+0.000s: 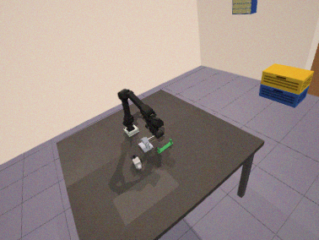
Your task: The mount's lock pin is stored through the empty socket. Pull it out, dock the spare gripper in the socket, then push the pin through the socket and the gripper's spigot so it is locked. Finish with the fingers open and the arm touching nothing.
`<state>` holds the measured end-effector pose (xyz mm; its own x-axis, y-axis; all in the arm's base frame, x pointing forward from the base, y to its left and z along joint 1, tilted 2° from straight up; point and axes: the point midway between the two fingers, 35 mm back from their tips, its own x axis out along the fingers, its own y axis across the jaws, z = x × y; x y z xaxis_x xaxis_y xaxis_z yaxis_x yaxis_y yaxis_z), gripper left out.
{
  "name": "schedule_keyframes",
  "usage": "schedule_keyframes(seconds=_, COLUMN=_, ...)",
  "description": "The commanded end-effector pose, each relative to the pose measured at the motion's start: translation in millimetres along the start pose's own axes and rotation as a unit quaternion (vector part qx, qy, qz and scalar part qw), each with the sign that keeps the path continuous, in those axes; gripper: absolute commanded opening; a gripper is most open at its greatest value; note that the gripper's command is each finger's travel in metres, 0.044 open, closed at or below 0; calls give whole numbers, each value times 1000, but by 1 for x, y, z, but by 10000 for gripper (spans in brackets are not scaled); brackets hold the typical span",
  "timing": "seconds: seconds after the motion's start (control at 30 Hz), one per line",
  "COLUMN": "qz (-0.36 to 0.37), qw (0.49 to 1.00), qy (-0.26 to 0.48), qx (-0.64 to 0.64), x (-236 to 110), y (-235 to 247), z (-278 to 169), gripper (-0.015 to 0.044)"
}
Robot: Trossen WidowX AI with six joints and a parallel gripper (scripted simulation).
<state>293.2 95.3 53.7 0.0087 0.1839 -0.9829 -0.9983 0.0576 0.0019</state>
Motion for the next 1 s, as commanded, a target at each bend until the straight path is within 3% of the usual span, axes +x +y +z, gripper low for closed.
schedule_keyframes(seconds=0.0, qz=0, qw=1000, qy=-9, qx=0, x=-1, y=0, z=4, gripper=0)
schedule_keyframes(seconds=0.97, qz=3, qw=1000, qy=-11, qx=0, x=-2, y=-1, z=24, gripper=0)
